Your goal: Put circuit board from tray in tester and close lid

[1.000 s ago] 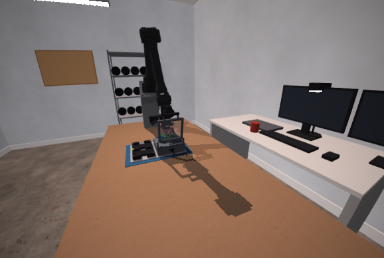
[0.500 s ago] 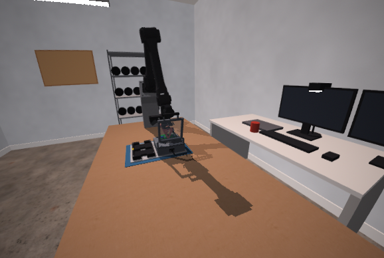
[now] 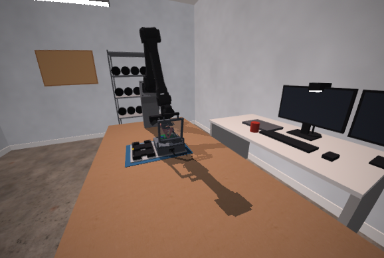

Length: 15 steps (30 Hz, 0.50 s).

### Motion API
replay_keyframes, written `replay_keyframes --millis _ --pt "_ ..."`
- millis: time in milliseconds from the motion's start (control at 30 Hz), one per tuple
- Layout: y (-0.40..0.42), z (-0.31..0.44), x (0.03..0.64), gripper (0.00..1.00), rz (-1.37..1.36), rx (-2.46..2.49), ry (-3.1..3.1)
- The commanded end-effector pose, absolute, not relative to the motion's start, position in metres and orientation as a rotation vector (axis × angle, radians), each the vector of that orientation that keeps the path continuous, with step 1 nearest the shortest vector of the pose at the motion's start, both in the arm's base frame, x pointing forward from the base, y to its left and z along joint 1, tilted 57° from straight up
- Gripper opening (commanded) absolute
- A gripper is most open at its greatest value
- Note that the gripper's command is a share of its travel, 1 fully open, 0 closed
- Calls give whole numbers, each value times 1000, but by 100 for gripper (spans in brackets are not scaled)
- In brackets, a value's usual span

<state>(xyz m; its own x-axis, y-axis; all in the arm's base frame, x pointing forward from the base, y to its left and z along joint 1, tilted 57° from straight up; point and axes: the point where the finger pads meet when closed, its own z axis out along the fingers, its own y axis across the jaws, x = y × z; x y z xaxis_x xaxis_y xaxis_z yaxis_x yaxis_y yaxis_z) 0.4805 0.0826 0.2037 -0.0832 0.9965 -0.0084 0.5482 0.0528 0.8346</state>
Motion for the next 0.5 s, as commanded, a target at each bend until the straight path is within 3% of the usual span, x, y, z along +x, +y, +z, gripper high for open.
replay_keyframes --millis 0,467 --pt "92 203 482 72 925 1557 1709" --pt "92 205 484 72 925 1556 1709"
